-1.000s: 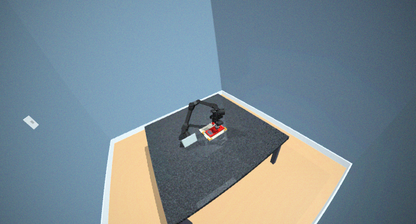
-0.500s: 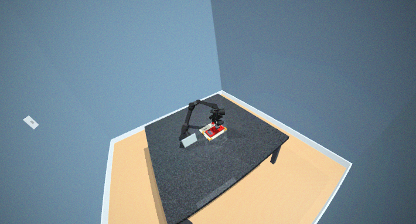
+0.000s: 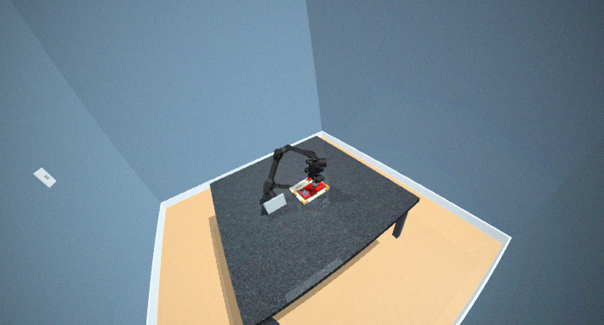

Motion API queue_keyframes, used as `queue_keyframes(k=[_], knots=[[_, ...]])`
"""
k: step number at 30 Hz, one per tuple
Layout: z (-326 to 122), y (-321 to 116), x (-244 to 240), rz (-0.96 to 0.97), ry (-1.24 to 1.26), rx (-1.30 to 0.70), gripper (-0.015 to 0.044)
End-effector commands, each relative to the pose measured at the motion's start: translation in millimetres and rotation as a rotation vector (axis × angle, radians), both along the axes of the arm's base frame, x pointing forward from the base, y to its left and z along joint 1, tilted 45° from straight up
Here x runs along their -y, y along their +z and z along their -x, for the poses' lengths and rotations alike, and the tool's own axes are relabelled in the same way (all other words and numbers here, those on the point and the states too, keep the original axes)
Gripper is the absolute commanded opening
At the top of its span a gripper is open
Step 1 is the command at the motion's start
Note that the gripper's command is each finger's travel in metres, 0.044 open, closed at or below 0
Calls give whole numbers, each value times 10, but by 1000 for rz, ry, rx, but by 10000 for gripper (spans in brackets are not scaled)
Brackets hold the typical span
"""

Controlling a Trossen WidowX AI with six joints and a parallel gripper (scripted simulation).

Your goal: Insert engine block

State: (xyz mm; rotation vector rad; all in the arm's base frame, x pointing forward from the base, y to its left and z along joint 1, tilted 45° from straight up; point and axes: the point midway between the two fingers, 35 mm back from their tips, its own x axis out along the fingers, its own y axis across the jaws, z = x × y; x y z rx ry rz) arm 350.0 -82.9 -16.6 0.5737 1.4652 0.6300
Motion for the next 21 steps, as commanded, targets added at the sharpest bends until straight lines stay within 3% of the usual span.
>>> queue_keyframes(k=[1, 21], knots=[[-1, -10, -17, 1, 18, 13, 159], [-1, -35, -43, 0, 18, 14, 159]])
